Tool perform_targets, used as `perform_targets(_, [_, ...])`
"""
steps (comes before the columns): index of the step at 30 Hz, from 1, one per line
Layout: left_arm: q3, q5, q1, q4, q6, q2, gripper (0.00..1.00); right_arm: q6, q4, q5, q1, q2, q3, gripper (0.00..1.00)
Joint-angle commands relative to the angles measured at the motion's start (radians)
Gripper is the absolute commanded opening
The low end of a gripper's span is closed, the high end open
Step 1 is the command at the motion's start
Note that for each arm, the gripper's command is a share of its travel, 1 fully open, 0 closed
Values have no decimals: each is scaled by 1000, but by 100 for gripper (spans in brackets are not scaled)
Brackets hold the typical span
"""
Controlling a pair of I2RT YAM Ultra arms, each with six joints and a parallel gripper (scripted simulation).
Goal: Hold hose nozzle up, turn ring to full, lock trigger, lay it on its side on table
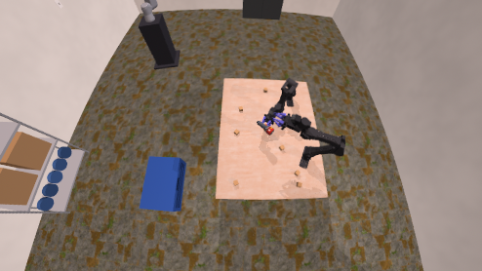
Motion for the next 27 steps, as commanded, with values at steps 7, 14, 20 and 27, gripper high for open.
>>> perform_targets(7, [16, -5, -5, 4, 4, 0, 37, 16, 79, 5, -1, -55, 19, 35])
perform_targets(14, [7, -5, -6, -5, 2, 2, 37, 23, 78, 4, -1, -58, 12, 35])
perform_targets(20, [6, -5, -6, -5, 0, -1, 37, 22, 78, 3, -1, -57, 3, 35])
perform_targets(27, [5, -5, -6, -4, -2, -3, 37, 21, 77, 1, -1, -56, -6, 35])
